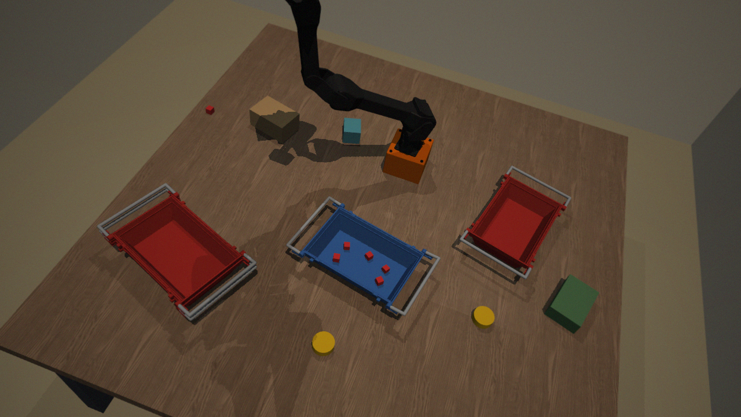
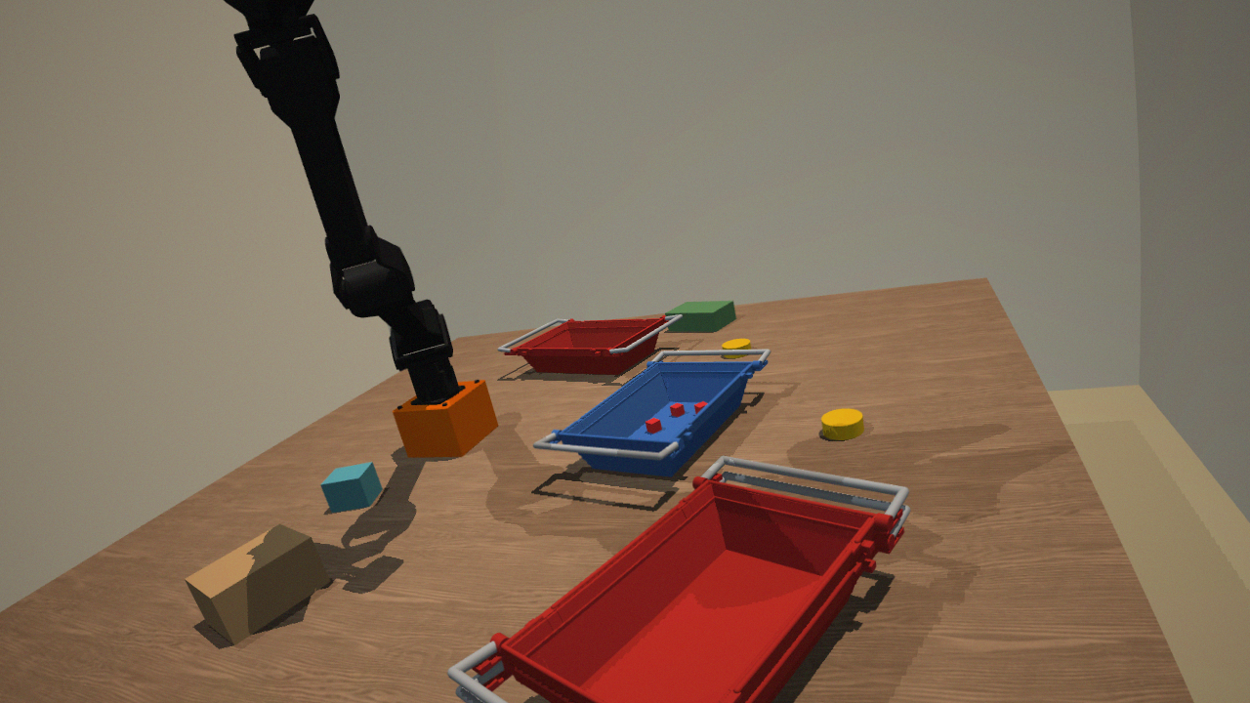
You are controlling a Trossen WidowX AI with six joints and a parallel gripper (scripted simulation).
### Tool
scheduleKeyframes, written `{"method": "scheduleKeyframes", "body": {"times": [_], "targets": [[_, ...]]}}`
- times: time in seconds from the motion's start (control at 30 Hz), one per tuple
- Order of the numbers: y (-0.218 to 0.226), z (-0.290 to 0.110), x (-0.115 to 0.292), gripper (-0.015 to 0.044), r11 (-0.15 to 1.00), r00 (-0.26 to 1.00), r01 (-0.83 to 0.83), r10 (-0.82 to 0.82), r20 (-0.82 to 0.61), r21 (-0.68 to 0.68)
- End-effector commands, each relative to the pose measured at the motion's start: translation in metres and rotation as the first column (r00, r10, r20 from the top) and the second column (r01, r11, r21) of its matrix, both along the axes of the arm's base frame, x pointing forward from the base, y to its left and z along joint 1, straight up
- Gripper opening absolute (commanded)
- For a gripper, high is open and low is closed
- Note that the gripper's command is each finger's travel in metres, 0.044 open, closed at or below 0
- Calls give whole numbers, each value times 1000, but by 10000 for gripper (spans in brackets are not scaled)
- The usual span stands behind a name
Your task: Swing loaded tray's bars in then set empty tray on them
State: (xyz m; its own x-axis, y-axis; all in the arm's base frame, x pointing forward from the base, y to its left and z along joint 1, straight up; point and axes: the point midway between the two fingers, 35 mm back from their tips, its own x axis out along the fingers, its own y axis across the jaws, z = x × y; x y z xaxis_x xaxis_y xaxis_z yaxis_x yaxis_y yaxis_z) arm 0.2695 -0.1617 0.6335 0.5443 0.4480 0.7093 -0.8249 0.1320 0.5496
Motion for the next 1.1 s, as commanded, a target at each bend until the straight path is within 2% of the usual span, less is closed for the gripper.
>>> {"method": "scheduleKeyframes", "body": {"times": [0.0,0.23,0.37,0.57,0.77,0.9,1.07], "targets": [[0,0,0,374,1000,1000,0,0,0,0],[0,1,-1,190,1000,1000,-2,2,1,3],[10,18,-35,85,1000,999,-3,3,46,17],[46,45,-107,81,983,974,146,-123,189,-110],[111,58,-165,81,914,918,312,-219,330,-260],[164,56,-185,81,835,876,414,-257,408,-363],[228,42,-188,81,700,831,520,-284,478,-489]]}}
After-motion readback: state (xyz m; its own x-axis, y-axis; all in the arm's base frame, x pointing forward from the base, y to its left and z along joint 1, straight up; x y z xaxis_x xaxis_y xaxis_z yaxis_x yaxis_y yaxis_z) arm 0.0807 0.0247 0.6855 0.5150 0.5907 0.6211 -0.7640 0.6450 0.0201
